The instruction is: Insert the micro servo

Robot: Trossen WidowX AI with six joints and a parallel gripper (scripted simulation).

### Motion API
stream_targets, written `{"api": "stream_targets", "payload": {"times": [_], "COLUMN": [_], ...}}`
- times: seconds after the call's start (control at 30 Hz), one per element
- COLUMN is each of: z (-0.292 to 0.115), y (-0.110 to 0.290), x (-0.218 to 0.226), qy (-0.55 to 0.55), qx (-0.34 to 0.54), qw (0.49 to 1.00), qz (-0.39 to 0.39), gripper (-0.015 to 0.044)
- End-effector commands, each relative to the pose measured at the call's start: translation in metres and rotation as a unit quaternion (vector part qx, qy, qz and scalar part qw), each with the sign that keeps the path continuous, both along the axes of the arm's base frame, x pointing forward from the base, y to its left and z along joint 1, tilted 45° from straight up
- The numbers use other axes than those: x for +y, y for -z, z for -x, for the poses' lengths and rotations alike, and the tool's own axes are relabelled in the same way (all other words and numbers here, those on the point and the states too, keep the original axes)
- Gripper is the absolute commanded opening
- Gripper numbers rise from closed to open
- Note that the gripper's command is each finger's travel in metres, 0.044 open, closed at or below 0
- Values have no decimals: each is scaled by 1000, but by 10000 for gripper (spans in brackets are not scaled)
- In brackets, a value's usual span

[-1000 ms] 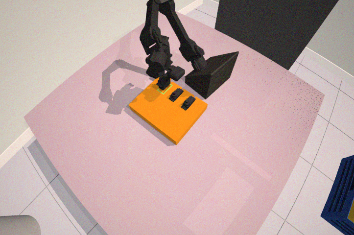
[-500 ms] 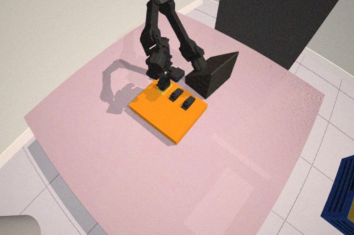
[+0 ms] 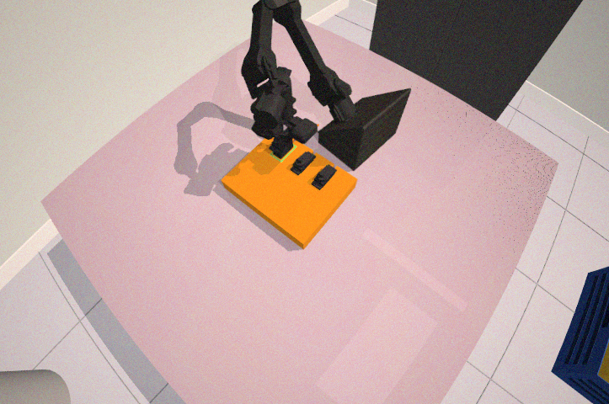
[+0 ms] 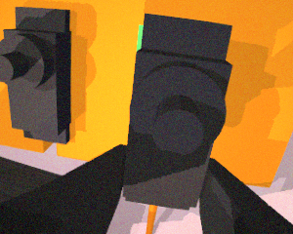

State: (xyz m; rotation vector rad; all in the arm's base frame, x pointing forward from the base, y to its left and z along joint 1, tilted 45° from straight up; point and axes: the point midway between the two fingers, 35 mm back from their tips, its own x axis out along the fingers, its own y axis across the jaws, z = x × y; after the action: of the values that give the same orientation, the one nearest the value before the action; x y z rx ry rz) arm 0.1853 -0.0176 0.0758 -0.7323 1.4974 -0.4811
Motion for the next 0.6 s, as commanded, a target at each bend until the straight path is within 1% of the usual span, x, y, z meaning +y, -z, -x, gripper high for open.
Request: {"api": "stream_targets", "payload": {"times": [0.0, 0.57], "z": [-1, -2], "y": [2, 15], "x": [-3, -15], "qy": [-3, -3], "qx": [-1, -1], "qw": [1000, 1000], "qz": [2, 2], "gripper": [0, 0]}}
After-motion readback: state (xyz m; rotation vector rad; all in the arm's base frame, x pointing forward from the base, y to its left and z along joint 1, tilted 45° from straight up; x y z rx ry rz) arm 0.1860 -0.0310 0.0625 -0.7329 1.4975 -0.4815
